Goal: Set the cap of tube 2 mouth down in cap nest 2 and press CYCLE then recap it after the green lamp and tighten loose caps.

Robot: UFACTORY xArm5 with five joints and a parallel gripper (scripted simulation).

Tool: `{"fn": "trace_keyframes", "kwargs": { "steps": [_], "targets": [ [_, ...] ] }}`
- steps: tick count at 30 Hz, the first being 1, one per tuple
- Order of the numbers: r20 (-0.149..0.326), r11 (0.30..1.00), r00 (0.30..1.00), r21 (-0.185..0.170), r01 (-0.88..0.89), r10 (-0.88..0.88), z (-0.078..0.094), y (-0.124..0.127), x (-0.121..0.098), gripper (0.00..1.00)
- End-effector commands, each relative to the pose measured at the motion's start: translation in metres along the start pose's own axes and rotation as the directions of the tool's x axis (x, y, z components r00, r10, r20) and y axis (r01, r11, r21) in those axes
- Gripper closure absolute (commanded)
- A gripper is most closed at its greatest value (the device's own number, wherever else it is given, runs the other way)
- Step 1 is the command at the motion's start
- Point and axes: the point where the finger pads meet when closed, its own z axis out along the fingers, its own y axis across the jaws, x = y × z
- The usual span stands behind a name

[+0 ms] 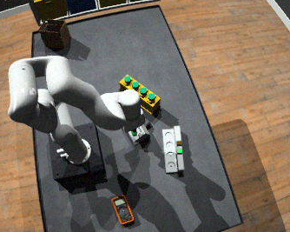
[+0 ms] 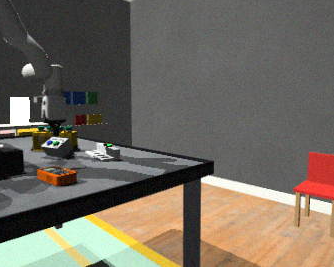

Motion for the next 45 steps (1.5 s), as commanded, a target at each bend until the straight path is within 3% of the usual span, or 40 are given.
{"fn": "trace_keyframes", "kwargs": {
  "steps": [1,3,45],
  "targets": [
    [0.004,1.0,1.0,-0.001,0.0,0.0,0.01,0.0,0.0,1.0],
    [0.004,1.0,1.0,-0.001,0.0,0.0,0.016,0.0,0.0,1.0],
    [0.004,1.0,1.0,-0.001,0.0,0.0,0.024,0.0,0.0,1.0]
  ]
}}
